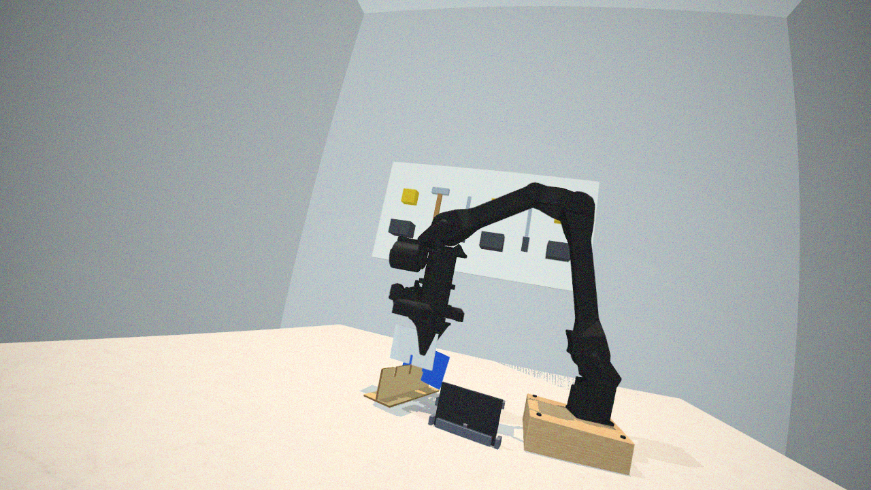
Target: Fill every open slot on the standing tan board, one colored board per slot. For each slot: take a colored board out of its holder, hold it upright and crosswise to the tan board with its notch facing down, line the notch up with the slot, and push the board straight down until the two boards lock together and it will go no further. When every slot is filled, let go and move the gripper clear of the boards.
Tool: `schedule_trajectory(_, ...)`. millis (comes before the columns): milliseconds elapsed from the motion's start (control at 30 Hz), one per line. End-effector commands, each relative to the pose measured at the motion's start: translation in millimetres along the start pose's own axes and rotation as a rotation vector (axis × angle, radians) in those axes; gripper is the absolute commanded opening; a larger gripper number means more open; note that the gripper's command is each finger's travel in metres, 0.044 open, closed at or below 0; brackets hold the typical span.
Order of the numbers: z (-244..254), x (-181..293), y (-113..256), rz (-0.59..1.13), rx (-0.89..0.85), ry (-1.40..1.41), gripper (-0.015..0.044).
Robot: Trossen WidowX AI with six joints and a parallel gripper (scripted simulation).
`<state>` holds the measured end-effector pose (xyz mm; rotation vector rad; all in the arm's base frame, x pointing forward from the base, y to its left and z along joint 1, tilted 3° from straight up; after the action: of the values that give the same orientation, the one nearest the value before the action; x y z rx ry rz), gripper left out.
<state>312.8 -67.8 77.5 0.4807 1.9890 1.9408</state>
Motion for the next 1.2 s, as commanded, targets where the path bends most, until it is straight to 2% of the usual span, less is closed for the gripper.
schedule_trajectory(0,0,0,-3,0.002,0.002,-0.002,0.0)
schedule_trajectory(1167,0,0,-22,0.002,0.002,-0.002,0.0)
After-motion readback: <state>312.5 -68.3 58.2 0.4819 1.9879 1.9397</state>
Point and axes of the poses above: the point midway between the two fingers, 35 mm back from their tips, its own y axis back along the fingers, its own z axis across the jaws, x = y × z, the point moved 1 cm from there along y, back along the fingers, and after that the axes turned 1 degree about -y, right-handed, at the moved point
